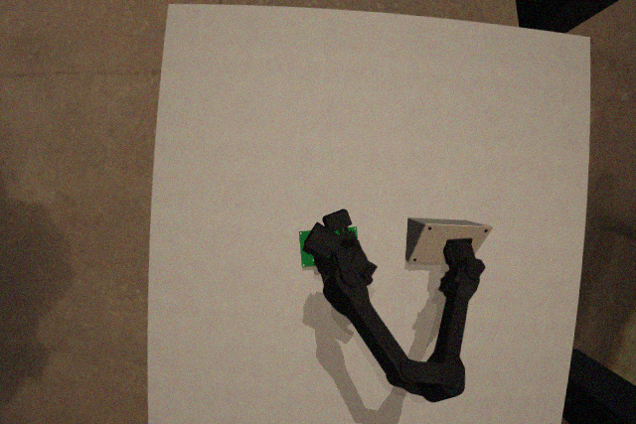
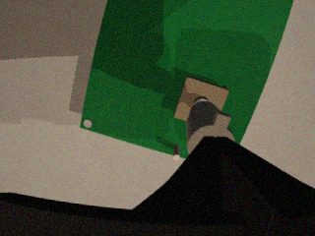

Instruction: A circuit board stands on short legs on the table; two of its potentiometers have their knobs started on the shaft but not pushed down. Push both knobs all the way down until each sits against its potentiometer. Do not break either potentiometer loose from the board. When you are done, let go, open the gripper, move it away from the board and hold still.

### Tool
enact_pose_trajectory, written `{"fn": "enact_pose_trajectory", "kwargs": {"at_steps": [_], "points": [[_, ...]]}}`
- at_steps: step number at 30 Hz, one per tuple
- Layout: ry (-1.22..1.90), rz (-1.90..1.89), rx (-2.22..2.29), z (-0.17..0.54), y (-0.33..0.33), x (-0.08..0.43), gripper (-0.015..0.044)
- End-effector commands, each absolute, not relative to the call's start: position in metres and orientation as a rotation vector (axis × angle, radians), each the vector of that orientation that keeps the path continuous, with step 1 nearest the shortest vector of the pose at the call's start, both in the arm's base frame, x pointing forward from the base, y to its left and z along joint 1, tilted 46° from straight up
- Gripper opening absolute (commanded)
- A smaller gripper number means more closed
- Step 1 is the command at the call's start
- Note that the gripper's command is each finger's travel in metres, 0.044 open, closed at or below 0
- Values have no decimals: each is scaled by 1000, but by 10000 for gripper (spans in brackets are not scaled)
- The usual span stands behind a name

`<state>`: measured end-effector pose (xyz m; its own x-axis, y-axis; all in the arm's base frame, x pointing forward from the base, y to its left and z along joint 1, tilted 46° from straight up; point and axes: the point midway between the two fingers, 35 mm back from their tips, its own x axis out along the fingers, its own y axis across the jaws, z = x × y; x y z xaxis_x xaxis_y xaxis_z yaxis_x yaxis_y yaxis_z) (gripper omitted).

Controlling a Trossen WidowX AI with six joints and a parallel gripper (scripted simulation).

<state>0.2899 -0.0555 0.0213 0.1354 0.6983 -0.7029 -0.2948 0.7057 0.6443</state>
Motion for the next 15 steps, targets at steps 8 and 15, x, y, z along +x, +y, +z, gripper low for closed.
{"fn": "enact_pose_trajectory", "kwargs": {"at_steps": [8,15], "points": [[1238,749,398,17,-50,291,0],[1238,749,398,17,-50,291,0]]}}
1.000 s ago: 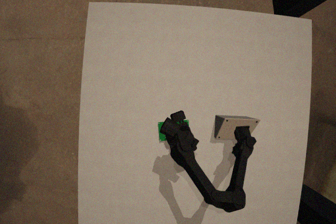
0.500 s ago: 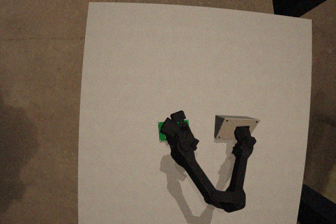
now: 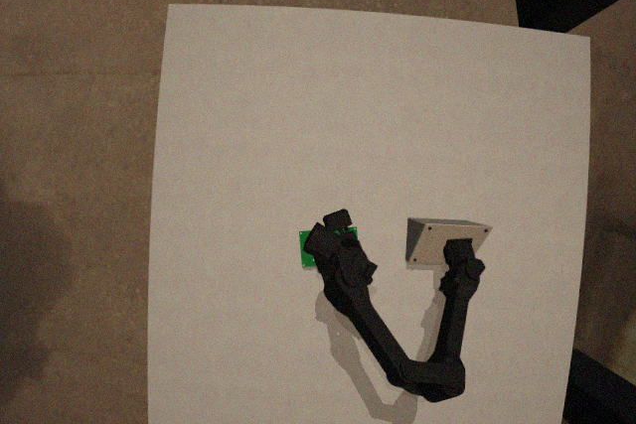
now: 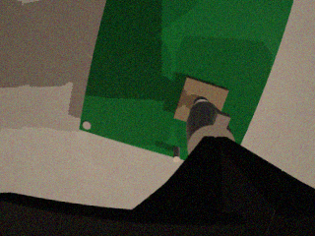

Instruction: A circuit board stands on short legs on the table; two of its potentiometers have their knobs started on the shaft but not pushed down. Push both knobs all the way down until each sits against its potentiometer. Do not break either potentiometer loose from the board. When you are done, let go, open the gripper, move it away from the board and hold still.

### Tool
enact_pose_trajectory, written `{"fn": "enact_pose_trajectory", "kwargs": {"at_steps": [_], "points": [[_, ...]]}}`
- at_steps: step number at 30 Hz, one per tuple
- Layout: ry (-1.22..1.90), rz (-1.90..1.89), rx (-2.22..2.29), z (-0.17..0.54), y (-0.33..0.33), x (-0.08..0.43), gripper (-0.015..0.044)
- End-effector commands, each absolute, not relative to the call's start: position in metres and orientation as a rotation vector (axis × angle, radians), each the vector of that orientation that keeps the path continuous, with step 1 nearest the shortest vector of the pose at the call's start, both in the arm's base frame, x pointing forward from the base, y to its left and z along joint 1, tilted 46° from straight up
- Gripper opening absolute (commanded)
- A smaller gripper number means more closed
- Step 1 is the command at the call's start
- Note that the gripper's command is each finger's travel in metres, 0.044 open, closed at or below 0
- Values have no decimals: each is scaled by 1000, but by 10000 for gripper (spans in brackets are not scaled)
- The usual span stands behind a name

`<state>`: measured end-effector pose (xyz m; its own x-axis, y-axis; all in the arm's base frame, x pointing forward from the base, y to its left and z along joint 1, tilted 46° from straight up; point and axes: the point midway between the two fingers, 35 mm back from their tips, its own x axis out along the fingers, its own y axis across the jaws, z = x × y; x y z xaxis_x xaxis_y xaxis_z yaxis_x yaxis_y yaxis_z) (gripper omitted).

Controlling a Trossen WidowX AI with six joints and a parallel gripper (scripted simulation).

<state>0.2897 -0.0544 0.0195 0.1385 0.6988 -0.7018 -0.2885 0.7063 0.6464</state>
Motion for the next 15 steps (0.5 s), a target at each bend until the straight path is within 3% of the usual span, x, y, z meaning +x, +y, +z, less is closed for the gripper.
{"fn": "enact_pose_trajectory", "kwargs": {"at_steps": [1,15], "points": [[1238,749,398,17,-50,291,0],[1238,749,398,14,-47,292,0]]}}
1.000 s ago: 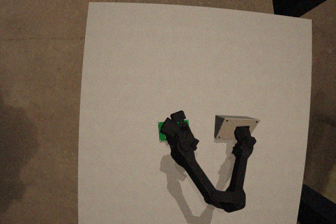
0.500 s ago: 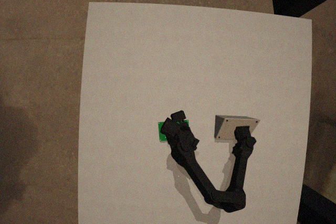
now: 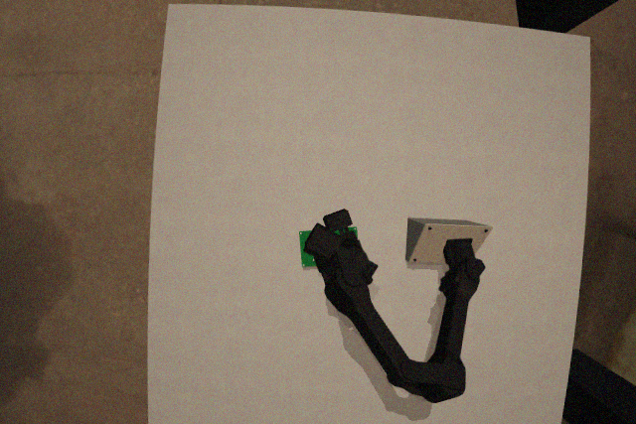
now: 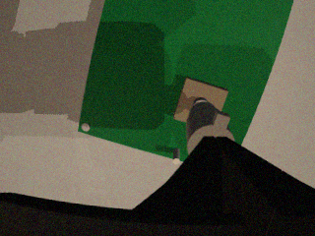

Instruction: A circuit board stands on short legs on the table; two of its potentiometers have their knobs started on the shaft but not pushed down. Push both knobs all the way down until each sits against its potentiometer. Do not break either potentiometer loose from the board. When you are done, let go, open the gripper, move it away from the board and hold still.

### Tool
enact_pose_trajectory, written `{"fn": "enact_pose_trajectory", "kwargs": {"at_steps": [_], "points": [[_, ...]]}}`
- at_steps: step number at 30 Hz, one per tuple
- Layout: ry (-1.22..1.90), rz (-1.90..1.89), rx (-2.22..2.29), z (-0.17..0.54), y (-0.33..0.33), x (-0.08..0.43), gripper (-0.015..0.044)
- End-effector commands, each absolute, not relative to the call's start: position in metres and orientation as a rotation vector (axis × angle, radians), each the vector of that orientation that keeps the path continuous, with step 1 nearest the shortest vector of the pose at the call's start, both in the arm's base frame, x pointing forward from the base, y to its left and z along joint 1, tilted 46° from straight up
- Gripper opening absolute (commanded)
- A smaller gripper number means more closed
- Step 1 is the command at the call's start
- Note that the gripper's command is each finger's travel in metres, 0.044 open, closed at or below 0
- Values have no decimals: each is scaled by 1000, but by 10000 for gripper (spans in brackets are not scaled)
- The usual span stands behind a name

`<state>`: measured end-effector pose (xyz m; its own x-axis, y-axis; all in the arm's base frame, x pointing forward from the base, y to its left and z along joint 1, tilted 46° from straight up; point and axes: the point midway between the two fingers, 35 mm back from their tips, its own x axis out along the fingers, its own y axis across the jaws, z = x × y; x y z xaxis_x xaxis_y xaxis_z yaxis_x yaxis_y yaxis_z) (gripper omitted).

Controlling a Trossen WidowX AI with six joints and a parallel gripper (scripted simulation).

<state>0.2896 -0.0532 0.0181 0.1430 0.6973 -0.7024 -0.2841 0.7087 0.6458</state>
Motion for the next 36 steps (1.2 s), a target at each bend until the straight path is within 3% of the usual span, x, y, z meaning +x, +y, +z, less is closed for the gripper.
{"fn": "enact_pose_trajectory", "kwargs": {"at_steps": [1,36], "points": [[1238,749,398,14,-47,292,0],[1237,749,399,9,-42,293,0]]}}
